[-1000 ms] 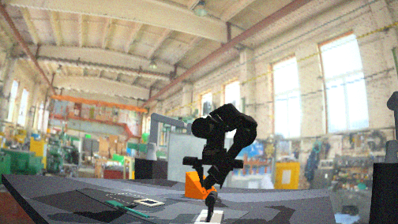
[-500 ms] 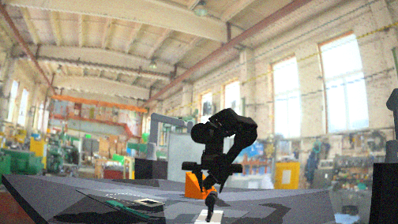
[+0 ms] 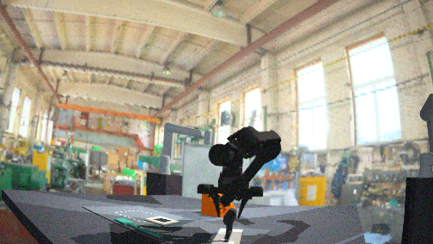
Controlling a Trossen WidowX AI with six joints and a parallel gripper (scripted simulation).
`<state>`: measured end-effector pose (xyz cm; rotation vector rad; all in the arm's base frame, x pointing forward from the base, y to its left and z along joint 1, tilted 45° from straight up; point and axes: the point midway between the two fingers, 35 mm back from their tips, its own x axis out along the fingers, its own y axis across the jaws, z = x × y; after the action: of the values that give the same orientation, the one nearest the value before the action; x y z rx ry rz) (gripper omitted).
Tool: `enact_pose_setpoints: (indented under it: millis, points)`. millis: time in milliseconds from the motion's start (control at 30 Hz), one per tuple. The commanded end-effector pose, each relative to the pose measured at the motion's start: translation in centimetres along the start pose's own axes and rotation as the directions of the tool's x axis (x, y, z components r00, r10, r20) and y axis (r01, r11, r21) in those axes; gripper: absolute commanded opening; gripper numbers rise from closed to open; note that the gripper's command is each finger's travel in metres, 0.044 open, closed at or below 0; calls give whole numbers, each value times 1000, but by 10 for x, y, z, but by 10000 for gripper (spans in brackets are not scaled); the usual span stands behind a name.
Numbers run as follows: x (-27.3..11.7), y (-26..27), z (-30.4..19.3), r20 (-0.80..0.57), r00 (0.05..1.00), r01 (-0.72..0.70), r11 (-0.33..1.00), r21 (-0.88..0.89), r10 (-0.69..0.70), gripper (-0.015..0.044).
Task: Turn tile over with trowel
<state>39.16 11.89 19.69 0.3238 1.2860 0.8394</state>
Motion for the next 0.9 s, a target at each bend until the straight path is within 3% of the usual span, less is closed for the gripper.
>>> enact_pose_setpoints:
  millis: [0, 67, 367, 867]
  points:
    - [3, 1, -1, 4, 1000, -4, 1000, 2, 4, 244]
    - [3, 1, -1, 4, 1000, -4, 1000, 2, 4, 191]
    - [3, 1, -1, 4, 1000, -4, 1000, 2, 4, 131]
    - [3, 1, -1, 4, 1000, -4, 1000, 2, 4, 130]
